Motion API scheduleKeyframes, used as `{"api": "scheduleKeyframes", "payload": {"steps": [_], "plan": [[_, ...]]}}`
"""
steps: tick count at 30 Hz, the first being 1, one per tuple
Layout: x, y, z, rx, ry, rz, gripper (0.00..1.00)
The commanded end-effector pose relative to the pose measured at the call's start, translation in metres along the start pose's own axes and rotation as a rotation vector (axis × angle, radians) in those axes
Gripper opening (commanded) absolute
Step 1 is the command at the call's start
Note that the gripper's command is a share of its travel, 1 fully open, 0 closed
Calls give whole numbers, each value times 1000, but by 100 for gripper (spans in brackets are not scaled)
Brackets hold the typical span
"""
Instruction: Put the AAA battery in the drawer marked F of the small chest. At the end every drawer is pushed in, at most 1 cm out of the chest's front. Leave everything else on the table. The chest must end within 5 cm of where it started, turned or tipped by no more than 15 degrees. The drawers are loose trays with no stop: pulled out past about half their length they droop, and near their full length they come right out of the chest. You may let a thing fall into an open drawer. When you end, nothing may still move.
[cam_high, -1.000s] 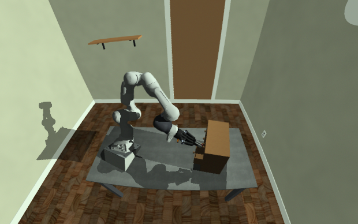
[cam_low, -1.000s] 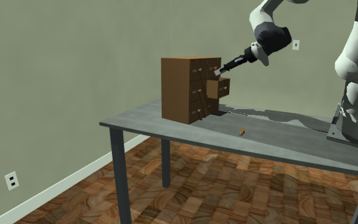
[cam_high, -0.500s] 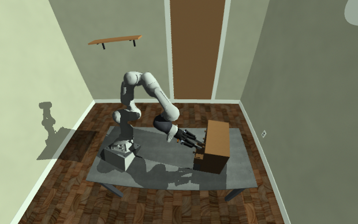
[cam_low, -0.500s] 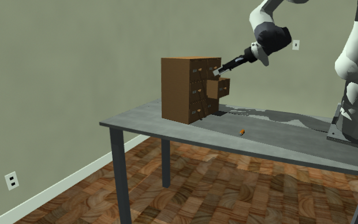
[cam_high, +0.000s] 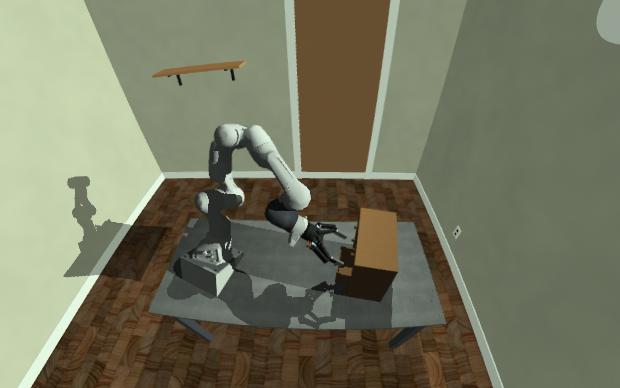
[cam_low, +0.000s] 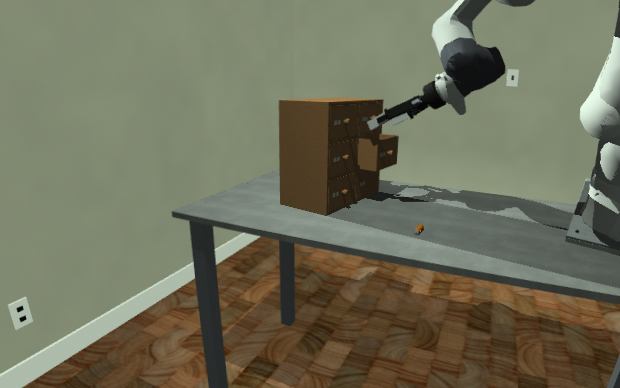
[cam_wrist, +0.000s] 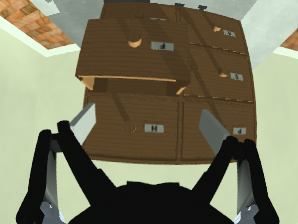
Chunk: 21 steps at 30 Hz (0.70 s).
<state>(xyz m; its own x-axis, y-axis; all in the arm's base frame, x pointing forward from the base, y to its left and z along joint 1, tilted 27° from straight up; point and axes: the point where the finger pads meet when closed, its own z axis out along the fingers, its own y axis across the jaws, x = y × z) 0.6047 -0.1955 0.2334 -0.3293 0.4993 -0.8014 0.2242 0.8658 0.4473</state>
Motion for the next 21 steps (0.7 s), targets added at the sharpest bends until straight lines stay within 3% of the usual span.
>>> {"api": "scheduleKeyframes", "payload": {"steps": [1,12,21], "plan": [[2,-1,-2,2,0,1,100],[12,-1,-23,2,0,1,100],[36,-1,-69,2,0,1,100]]}}
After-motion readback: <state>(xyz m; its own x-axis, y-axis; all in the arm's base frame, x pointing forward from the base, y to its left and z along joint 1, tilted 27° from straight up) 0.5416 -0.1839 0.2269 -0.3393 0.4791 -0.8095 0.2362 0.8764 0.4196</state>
